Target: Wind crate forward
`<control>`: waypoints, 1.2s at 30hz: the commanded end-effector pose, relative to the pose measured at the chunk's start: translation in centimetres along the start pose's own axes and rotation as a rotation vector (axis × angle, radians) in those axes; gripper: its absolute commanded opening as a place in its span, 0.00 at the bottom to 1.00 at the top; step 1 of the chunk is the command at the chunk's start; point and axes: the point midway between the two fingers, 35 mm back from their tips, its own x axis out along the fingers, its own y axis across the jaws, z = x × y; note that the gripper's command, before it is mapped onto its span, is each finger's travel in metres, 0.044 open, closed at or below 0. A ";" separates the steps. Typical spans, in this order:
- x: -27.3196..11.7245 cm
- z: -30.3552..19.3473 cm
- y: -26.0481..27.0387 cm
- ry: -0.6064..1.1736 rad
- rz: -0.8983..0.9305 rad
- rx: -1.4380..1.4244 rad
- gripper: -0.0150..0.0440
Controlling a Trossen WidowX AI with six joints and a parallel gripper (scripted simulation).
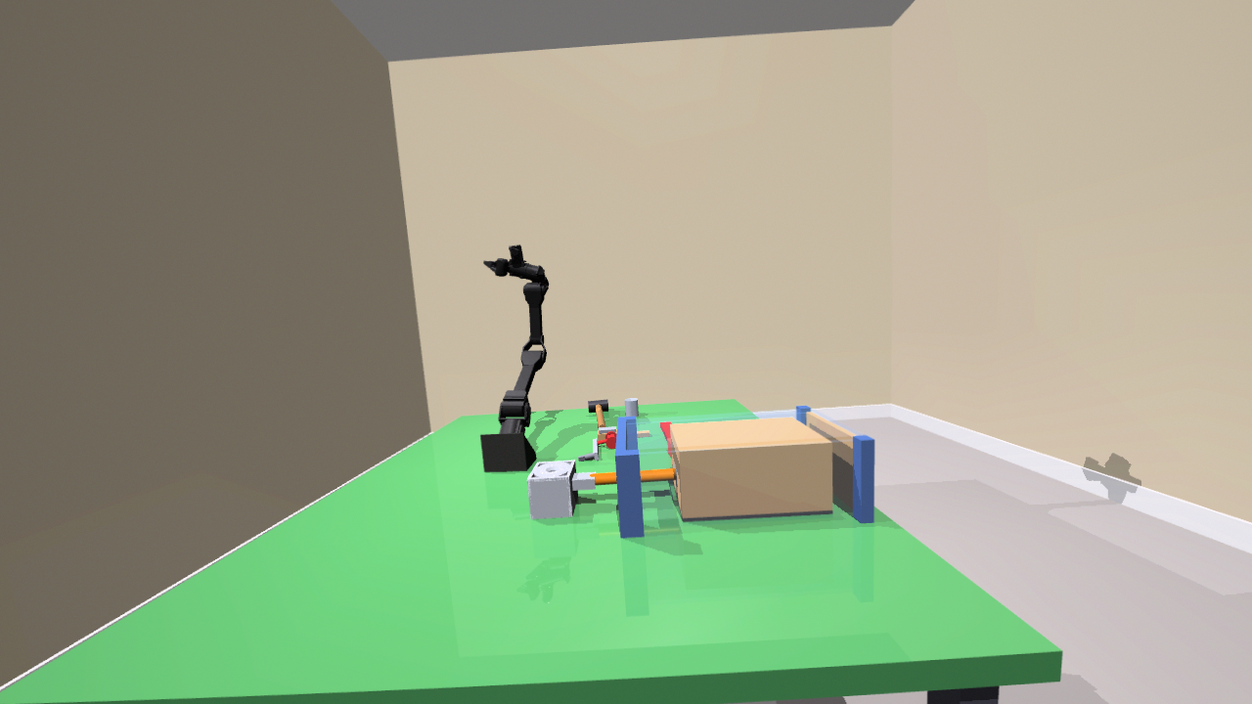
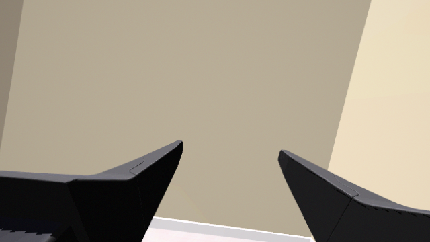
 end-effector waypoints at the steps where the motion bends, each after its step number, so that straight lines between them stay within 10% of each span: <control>1: 0.0 0.1 0.1 -0.003 0.000 -0.002 0.98; 17: -8.5 12.2 11.8 -0.628 0.094 -0.380 1.00; 36: -33.4 13.5 30.1 -1.642 0.328 -0.853 1.00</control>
